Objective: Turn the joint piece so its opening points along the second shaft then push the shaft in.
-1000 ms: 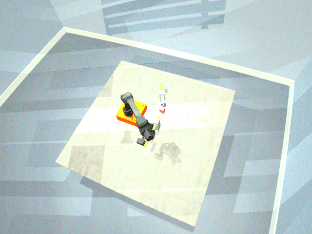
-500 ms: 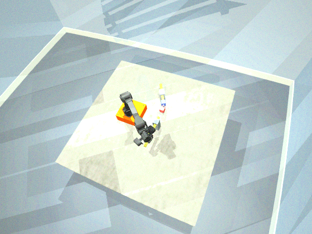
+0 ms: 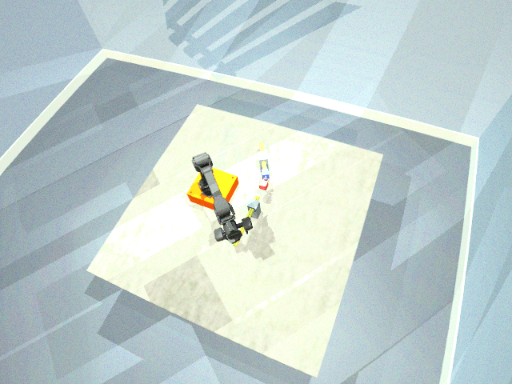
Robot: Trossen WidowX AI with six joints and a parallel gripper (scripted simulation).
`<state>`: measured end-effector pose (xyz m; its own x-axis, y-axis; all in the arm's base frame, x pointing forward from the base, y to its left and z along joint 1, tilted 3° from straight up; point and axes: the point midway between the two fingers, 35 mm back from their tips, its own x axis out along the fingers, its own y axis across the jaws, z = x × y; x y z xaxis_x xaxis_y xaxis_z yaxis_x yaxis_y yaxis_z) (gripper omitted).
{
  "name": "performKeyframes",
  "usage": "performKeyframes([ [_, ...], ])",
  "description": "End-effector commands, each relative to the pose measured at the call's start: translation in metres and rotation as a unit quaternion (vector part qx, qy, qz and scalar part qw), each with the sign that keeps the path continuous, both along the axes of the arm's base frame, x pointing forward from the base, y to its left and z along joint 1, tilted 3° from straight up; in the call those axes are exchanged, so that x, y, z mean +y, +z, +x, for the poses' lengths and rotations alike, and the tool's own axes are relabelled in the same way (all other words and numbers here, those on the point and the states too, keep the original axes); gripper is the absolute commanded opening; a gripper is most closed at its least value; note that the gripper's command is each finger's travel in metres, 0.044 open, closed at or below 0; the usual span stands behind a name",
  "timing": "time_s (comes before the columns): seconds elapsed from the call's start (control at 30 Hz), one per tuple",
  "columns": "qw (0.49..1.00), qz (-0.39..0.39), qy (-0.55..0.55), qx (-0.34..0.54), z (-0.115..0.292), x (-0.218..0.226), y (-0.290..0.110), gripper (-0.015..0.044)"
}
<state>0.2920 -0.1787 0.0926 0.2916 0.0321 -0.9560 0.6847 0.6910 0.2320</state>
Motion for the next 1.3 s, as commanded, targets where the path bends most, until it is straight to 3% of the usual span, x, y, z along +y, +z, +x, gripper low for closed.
performKeyframes([
  [0.0, 0.997, 0.026, -0.069, -0.016, -0.002, 0.001, -0.007, 0.0440],
  [0.57, 0.941, 0.129, -0.305, -0.070, -0.009, 0.003, -0.029, 0.0440],
  [1.27, 0.940, 0.130, -0.307, -0.070, 0.001, 0.004, -0.049, 0.0440],
])
